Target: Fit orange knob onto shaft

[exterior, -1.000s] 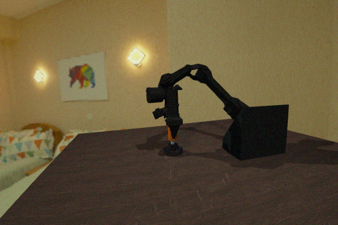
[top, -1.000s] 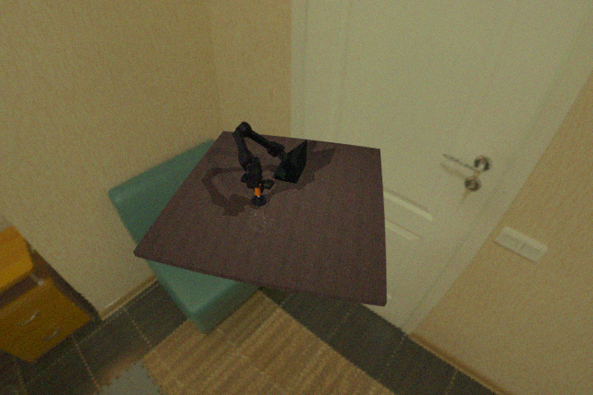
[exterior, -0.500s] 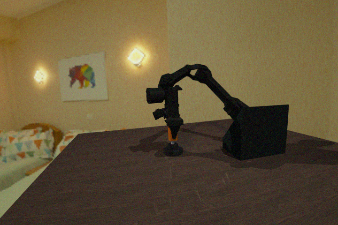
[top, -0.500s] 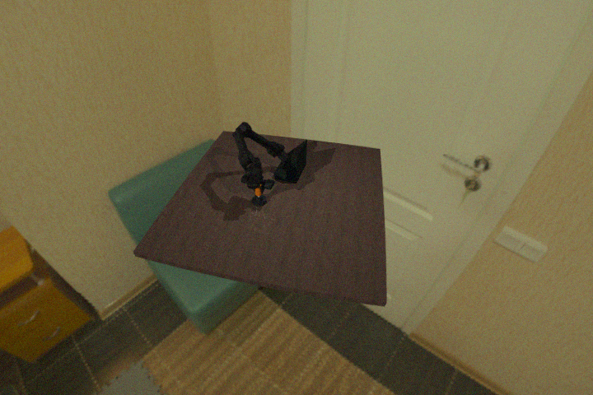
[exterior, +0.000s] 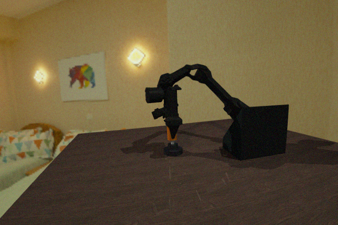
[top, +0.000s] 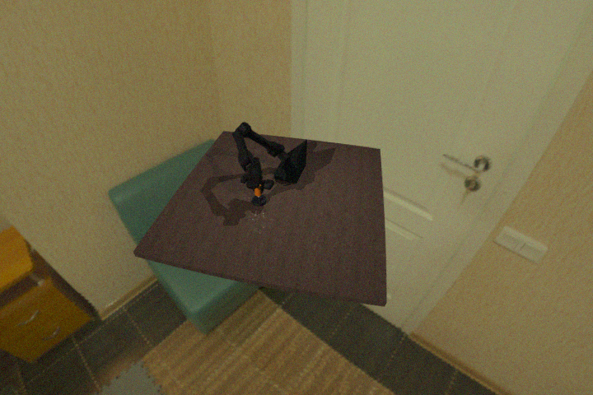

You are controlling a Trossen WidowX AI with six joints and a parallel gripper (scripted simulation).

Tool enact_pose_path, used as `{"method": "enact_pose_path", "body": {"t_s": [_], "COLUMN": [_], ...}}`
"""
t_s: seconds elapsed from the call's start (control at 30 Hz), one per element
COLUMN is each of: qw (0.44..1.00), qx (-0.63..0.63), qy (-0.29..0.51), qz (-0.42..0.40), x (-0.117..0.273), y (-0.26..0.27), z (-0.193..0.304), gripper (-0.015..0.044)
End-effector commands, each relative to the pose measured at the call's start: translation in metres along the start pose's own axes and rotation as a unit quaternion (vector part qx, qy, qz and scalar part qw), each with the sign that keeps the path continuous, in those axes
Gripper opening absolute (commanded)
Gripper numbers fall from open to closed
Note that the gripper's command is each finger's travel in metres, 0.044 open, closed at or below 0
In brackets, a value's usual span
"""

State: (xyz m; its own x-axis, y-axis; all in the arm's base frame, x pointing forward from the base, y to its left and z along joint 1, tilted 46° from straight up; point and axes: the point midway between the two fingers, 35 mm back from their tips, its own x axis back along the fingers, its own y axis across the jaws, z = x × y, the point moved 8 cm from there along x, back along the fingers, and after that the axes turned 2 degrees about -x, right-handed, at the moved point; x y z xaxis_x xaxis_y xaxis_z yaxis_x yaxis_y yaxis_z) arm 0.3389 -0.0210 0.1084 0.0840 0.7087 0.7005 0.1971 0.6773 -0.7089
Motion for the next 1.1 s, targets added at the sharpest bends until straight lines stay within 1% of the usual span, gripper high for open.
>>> {"method": "enact_pose_path", "body": {"t_s": [0.0,1.07], "qw": [1.0,1.0], "qx": [0.0,0.0], "qy": [-0.003,-0.003], "qz": [0.001,0.0], "x": [-0.0006,0.0016], "y": [-0.0012,0.0025], "z": [-0.0008,0.0031], "gripper": [0.0,0.0]}}
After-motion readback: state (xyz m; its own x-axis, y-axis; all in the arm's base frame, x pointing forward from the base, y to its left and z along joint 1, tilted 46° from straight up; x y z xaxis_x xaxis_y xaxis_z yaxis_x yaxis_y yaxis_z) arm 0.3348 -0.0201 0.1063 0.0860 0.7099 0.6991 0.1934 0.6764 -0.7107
